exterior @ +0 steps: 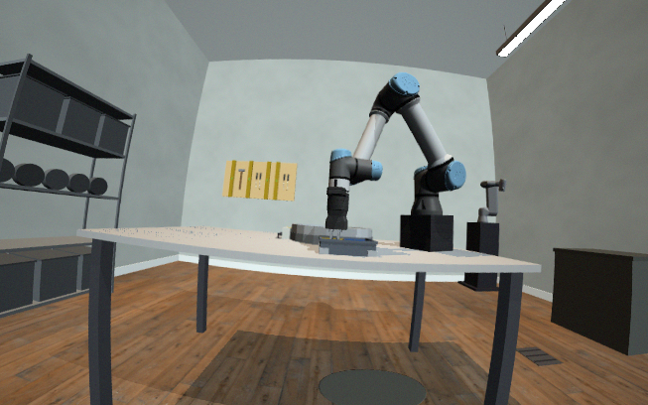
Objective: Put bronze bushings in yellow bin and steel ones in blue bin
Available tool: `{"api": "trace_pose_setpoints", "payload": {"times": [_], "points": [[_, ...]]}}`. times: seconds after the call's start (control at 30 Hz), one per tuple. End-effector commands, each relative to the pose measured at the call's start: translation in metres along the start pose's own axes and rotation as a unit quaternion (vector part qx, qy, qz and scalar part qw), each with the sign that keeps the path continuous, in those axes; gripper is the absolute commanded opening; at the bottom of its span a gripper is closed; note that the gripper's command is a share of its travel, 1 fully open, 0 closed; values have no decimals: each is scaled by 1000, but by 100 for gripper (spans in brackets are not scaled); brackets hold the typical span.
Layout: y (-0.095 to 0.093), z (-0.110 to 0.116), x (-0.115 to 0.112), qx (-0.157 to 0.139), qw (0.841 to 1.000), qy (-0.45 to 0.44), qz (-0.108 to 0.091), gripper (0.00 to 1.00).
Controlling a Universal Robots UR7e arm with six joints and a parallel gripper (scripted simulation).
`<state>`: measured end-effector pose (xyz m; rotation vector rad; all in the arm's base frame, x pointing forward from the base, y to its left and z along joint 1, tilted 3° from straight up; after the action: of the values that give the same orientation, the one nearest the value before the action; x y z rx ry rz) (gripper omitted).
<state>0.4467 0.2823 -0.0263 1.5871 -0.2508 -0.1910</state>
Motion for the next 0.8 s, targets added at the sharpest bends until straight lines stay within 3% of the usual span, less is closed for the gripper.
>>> {"api": "trace_pose_setpoints", "payload": {"times": [0.0, 0.77], "points": [[3, 0, 1, 0, 1000, 0, 1, 42], [9, 0, 1, 0, 1000, 0, 1, 42]]}}
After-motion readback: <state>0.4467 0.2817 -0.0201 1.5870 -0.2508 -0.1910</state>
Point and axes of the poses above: the point where the finger pads meet when closed, its own y axis back along the fingers, its own x axis across the jaws, z = x × y, the point moved 8 cm from there along y, back along the fingers, and after that the axes turned 7 degrees about -y, right-handed, at the moved point
